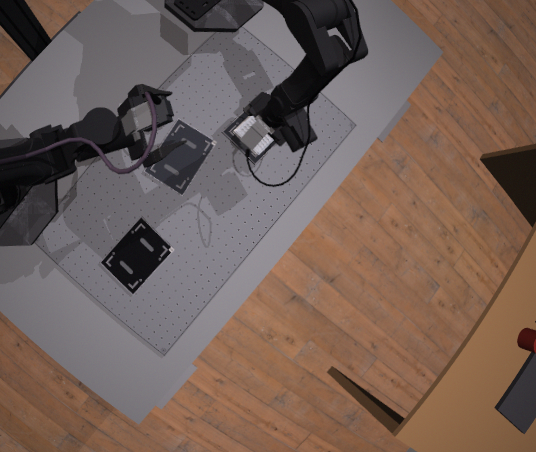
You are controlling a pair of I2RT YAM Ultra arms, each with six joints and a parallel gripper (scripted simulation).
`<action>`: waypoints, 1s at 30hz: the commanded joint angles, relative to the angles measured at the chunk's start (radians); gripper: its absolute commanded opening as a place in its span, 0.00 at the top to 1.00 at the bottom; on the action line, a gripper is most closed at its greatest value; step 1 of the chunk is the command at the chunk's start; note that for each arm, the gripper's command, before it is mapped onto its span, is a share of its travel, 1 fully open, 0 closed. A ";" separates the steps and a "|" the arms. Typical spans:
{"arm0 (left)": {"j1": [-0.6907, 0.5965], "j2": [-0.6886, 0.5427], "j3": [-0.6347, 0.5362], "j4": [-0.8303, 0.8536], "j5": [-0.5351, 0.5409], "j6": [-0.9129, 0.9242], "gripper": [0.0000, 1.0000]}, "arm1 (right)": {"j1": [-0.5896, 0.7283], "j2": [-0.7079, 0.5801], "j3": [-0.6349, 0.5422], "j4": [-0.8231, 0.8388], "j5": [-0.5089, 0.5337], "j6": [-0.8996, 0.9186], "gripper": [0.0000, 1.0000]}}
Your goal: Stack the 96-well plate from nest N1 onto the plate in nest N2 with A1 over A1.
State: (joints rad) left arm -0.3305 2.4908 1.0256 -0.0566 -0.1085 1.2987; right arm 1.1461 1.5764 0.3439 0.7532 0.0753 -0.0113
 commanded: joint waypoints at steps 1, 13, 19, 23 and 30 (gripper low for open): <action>-0.006 0.007 -0.014 0.026 -0.005 0.010 0.21 | 0.005 0.004 0.000 0.027 0.006 0.005 0.00; 0.010 0.097 0.040 0.068 -0.005 0.015 0.21 | 0.005 0.004 0.000 0.027 0.006 0.005 0.00; -0.001 0.047 0.022 0.022 -0.008 -0.003 0.21 | 0.005 0.004 0.000 0.027 0.006 0.005 0.00; -0.002 0.036 0.020 0.013 -0.004 0.003 0.21 | 0.005 0.004 0.000 0.027 0.006 0.005 0.00; -0.006 0.017 0.002 -0.004 -0.011 -0.006 0.21 | 0.005 0.004 0.000 0.027 0.006 0.005 0.00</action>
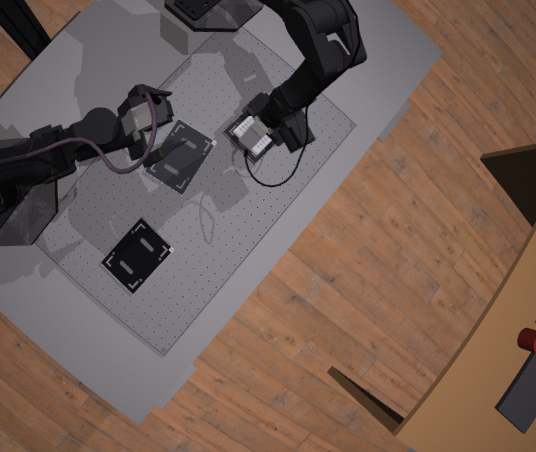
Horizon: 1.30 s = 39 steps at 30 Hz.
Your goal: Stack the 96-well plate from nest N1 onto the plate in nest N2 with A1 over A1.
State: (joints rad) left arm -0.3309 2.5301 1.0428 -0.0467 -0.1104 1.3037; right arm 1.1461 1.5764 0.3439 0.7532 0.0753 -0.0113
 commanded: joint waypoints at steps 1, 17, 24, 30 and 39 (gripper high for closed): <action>-0.007 -0.026 -0.018 -0.016 -0.009 -0.011 0.21 | 0.005 0.004 0.000 0.027 0.006 0.005 0.00; -0.013 -0.072 -0.048 -0.025 -0.005 -0.012 0.21 | 0.005 0.004 0.000 0.027 0.006 0.005 0.00; -0.013 -0.072 -0.048 -0.025 -0.005 -0.012 0.21 | 0.005 0.004 0.000 0.027 0.006 0.005 0.00; -0.007 -0.064 -0.037 -0.013 -0.004 -0.008 0.21 | 0.005 0.004 0.000 0.027 0.006 0.005 0.00; -0.002 -0.030 -0.015 0.022 0.003 0.005 0.21 | 0.005 0.004 0.000 0.027 0.006 0.005 0.00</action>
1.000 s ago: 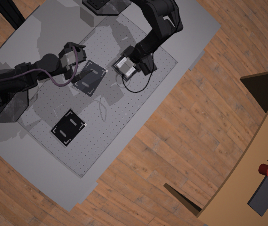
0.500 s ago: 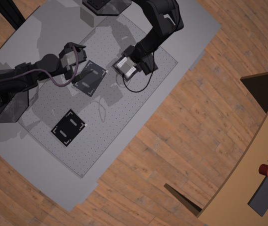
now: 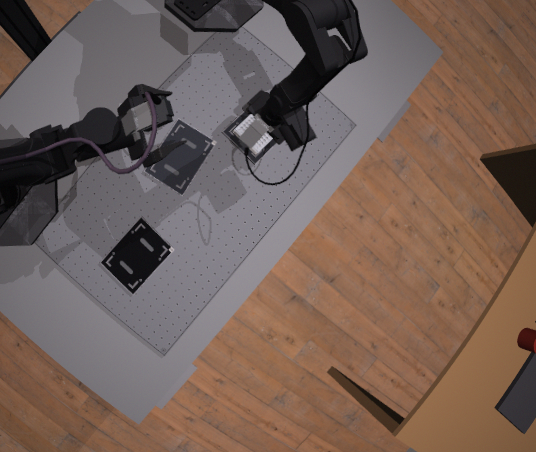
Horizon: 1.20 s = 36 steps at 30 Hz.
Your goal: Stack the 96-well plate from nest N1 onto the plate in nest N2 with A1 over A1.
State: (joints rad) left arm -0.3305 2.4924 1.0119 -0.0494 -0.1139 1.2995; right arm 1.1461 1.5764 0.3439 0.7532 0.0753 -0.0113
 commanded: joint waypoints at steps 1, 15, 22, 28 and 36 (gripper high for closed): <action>-0.002 0.013 0.017 0.030 0.008 0.010 0.21 | 0.005 0.004 0.000 0.027 0.006 0.005 0.00; 0.002 0.064 0.040 0.029 0.009 0.007 0.21 | 0.005 0.004 0.000 0.027 0.006 0.005 0.00; 0.000 0.028 0.004 0.014 0.008 0.005 0.21 | 0.005 0.004 0.000 0.027 0.006 0.005 0.00; -0.001 0.011 0.004 -0.013 0.008 0.003 0.21 | 0.005 0.004 0.000 0.027 0.006 0.005 0.00; -0.007 -0.011 0.003 -0.041 0.006 -0.003 0.21 | 0.005 0.004 0.000 0.027 0.006 0.005 0.00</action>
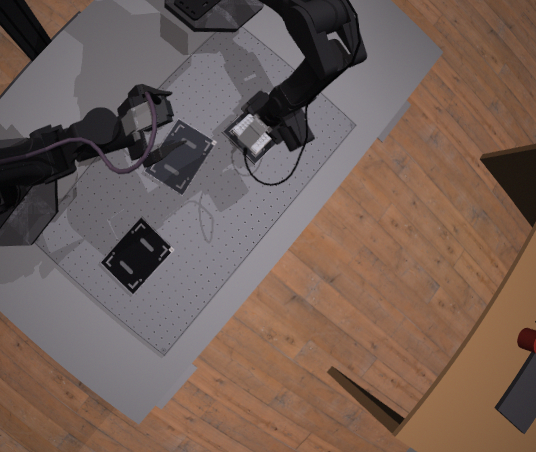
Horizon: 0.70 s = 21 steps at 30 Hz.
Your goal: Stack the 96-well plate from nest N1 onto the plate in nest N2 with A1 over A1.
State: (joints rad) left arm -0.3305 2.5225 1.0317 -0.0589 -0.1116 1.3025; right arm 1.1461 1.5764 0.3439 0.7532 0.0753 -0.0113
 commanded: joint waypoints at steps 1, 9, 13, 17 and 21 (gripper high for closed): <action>-0.008 -0.045 -0.017 -0.035 0.004 -0.007 0.21 | 0.005 0.004 0.000 0.027 0.006 0.005 0.00; -0.011 -0.061 -0.017 -0.042 0.004 -0.007 0.21 | 0.005 0.004 0.000 0.027 0.006 0.005 0.00; -0.011 -0.061 -0.017 -0.029 0.004 -0.007 0.21 | 0.005 0.004 0.000 0.027 0.006 0.005 0.00; -0.011 -0.061 -0.017 -0.029 0.004 -0.007 0.21 | 0.005 0.004 0.000 0.027 0.006 0.005 0.00; -0.011 -0.061 -0.017 -0.029 0.004 -0.007 0.21 | 0.005 0.004 0.000 0.027 0.006 0.005 0.00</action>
State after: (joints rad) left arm -0.3305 2.4950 1.0317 -0.0761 -0.1116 1.3018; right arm 1.1461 1.5764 0.3439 0.7532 0.0753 -0.0113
